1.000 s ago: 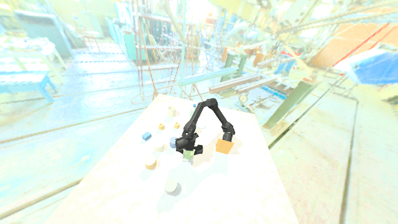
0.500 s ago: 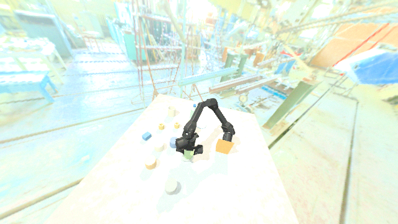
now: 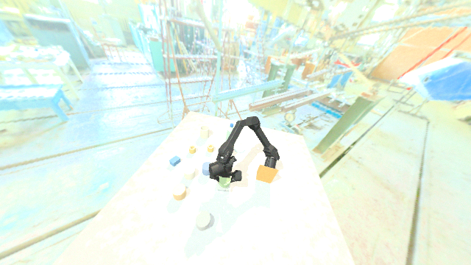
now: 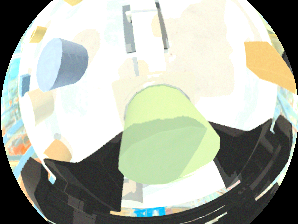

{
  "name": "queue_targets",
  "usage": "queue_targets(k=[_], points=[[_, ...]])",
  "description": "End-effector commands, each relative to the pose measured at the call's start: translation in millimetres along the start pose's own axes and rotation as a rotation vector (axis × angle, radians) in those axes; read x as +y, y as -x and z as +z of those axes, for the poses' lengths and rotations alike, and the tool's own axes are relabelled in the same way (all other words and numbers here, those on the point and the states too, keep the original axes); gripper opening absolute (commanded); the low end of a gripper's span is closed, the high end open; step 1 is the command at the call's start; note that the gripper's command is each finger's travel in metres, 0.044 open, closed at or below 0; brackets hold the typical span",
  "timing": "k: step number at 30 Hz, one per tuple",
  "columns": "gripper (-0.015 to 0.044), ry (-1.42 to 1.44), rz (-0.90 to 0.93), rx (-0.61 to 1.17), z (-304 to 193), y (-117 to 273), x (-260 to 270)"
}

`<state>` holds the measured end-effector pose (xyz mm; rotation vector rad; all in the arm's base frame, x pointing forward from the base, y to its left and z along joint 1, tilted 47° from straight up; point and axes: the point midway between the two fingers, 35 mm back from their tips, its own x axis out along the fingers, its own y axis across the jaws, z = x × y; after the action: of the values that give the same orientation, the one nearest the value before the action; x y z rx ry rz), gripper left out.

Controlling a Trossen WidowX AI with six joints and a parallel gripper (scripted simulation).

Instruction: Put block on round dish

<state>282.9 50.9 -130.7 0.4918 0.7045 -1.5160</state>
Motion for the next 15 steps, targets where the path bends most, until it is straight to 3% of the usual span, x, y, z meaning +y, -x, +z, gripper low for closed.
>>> queue_targets(k=[1,15], points=[[0.0000,-0.011,0.005,0.006,-1,6,3],[0.0000,-0.010,0.005,0.008,-2,23,6]])
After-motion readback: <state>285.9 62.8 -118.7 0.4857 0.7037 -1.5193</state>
